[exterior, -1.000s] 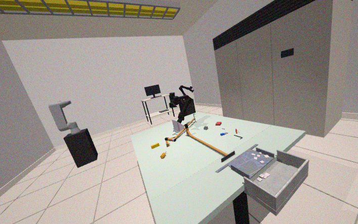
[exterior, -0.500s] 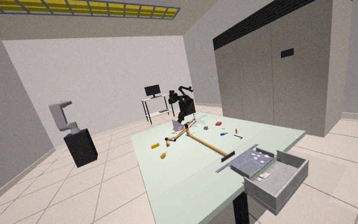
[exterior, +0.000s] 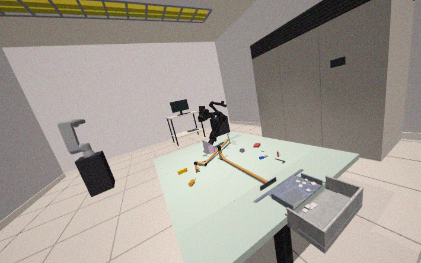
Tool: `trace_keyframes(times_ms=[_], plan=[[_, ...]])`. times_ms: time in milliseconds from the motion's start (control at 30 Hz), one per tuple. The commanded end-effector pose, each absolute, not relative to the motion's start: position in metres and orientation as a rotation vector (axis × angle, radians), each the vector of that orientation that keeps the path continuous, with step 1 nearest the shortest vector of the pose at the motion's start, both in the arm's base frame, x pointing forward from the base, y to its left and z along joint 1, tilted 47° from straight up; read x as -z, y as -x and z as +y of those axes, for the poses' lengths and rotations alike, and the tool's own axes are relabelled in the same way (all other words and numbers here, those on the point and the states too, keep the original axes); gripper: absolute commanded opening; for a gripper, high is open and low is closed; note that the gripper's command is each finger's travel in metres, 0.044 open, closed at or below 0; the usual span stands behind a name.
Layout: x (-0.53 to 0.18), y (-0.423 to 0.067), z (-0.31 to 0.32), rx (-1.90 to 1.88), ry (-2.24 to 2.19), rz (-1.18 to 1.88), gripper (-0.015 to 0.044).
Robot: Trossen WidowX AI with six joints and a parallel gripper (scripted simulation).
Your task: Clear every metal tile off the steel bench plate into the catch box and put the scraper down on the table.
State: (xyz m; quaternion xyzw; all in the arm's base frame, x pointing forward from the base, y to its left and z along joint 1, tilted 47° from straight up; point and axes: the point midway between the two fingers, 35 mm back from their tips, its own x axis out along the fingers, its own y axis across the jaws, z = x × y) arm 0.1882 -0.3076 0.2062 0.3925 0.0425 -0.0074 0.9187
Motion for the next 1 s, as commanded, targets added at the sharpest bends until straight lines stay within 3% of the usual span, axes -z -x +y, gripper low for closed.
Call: trace_keyframes(times_ms=[0,367,967], plan=[[-0.207,-0.188,-0.307,0.011,-0.810,0.086,0.0440],[-0.205,-0.191,-0.306,0.009,-0.811,0.092,0.0440],[-0.137,-0.244,-0.260,-0.043,-0.851,0.303,0.0440]])
